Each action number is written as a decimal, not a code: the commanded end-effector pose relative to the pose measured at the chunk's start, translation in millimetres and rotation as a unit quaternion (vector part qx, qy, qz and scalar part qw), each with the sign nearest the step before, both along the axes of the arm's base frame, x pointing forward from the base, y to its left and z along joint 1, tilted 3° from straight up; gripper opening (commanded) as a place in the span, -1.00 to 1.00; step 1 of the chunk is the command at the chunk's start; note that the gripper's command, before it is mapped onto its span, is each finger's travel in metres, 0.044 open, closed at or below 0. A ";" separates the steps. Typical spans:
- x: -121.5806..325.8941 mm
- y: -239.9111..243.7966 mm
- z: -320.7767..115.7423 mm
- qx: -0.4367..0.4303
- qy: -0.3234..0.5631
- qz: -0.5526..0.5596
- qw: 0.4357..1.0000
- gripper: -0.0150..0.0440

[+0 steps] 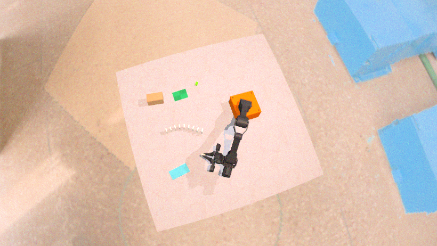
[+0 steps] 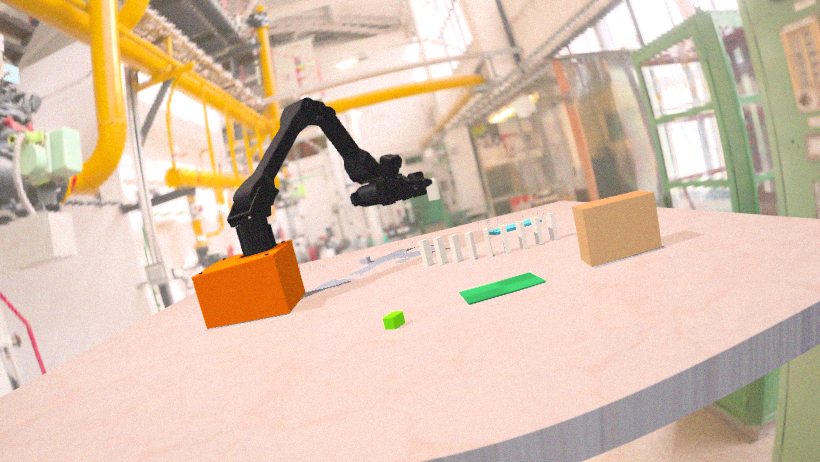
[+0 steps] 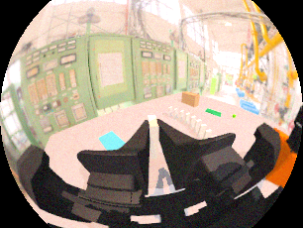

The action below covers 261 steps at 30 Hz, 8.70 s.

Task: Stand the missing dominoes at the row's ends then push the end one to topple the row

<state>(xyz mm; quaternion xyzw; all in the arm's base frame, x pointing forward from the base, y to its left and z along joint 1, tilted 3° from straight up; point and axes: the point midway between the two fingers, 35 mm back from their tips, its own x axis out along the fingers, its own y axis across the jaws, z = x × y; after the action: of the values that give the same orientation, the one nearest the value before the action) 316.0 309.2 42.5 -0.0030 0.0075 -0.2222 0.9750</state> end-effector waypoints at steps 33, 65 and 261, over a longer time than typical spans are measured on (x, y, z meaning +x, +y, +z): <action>7.0 9.6 -47.0 -0.003 0.004 0.001 1.000 -0.41; 6.7 0.1 -103.4 -0.002 -0.001 0.001 1.000 -0.41; -33.4 -196.3 40.5 0.293 0.628 -0.016 0.721 -0.13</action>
<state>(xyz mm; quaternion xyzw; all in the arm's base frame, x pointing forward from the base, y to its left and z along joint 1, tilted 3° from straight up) 289.4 121.3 85.7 0.1120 0.6927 -0.1387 0.6989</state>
